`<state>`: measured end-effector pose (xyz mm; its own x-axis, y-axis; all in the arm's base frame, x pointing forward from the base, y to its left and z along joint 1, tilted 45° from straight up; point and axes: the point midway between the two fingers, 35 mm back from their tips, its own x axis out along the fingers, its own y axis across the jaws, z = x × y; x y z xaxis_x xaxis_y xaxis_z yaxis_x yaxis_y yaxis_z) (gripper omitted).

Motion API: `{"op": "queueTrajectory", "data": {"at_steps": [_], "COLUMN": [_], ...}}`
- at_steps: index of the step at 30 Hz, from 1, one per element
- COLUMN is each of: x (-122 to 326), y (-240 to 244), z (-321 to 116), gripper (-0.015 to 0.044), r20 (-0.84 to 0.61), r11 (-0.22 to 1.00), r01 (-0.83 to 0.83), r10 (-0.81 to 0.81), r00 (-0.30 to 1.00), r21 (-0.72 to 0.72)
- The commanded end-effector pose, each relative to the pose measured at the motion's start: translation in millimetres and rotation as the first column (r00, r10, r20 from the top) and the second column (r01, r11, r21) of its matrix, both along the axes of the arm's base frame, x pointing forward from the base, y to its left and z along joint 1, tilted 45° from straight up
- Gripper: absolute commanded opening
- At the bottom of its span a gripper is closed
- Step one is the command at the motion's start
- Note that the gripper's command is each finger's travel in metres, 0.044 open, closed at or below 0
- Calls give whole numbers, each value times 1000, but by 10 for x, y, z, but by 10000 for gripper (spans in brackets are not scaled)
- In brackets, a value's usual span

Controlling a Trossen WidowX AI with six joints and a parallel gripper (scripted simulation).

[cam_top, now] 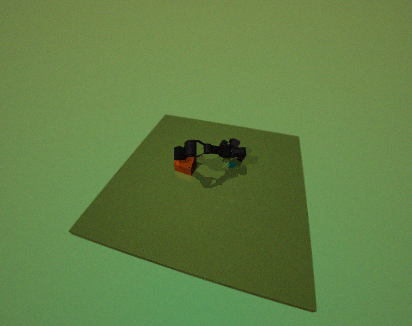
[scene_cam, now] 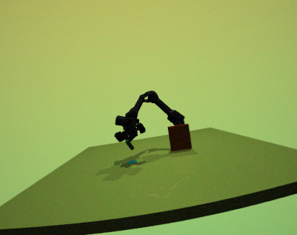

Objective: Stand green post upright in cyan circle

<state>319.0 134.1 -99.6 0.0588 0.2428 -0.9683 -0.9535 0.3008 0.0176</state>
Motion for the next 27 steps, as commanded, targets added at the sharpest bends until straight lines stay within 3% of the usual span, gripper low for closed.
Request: {"op": "queueTrajectory", "data": {"at_steps": [1, 27], "x": [-3, -3], "y": [5, -24], "z": [20, 141], "gripper": [22, 22], "r20": [14, 123], "r11": [1000, 982], "r01": [-12, -68], "r10": [11, 47], "r00": [1000, 991], "r21": [27, 178]}}
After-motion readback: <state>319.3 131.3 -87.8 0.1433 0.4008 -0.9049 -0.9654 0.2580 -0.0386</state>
